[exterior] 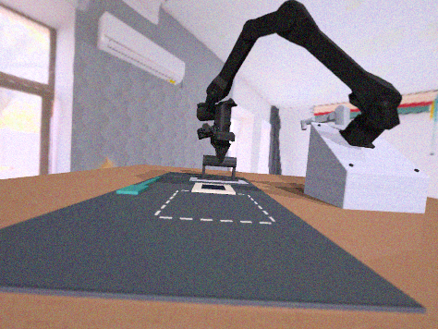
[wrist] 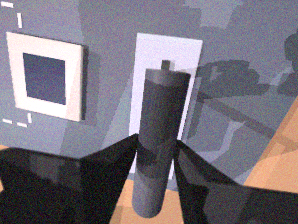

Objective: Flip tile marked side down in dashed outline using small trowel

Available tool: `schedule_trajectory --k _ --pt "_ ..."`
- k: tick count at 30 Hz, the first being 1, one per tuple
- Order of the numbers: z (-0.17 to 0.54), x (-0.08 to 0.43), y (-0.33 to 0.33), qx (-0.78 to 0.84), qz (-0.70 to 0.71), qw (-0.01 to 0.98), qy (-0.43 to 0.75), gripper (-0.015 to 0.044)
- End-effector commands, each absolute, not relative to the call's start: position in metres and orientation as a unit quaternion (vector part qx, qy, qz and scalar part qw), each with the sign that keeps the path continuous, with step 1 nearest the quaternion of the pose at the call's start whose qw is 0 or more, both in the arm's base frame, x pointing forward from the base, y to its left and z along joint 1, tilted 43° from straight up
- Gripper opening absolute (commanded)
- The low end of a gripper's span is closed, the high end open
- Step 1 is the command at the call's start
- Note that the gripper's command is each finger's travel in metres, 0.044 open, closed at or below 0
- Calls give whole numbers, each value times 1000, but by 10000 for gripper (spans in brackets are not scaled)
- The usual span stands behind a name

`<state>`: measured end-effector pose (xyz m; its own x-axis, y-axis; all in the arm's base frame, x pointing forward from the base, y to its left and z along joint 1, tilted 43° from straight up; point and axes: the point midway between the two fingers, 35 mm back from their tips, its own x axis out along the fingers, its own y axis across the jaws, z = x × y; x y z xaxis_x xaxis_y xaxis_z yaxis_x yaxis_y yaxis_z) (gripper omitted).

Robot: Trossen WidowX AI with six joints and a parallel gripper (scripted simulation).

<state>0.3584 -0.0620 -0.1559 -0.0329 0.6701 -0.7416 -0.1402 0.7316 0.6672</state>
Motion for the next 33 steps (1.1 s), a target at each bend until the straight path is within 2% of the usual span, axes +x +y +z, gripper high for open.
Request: schedule_trajectory --k 1,19,33 --pt "-156 358 -61 207 304 665 650 130" --pt "-156 358 -61 206 306 665 649 130" --pt "-156 358 -61 73 426 692 578 130"
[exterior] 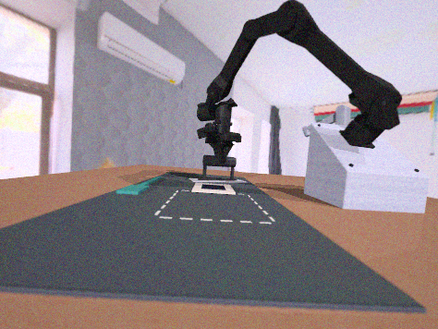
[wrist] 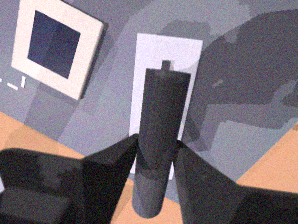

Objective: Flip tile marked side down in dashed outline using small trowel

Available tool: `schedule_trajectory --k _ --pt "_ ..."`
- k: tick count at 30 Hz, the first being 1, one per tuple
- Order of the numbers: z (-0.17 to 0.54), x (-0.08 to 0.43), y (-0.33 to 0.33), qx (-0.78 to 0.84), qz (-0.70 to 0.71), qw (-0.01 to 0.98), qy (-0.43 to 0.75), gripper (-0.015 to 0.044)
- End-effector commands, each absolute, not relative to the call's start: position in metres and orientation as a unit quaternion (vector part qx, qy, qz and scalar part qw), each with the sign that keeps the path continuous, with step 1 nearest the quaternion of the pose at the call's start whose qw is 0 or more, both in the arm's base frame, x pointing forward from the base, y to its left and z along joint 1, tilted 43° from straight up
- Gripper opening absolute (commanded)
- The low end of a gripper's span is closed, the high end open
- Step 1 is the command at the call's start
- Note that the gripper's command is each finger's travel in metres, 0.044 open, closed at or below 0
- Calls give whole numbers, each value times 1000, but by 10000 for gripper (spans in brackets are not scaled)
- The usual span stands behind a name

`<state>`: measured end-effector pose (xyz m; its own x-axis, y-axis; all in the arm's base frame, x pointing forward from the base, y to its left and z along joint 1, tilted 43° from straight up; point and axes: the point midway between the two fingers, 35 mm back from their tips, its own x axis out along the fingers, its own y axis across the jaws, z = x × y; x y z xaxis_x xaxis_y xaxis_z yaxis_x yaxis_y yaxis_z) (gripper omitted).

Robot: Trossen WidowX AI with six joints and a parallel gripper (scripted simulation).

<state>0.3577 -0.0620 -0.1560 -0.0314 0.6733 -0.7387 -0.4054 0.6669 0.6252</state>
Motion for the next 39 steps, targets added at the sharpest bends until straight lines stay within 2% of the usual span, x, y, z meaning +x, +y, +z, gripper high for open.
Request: schedule_trajectory --k 1,23,33,38,39 --pt "-156 358 -61 63 434 693 572 130" --pt "-156 358 -61 -158 592 678 407 130" --pt "-156 358 -61 -164 595 676 401 130" --pt "-156 358 -61 -164 595 676 401 261" --pt "-156 358 -61 -164 595 676 401 270"
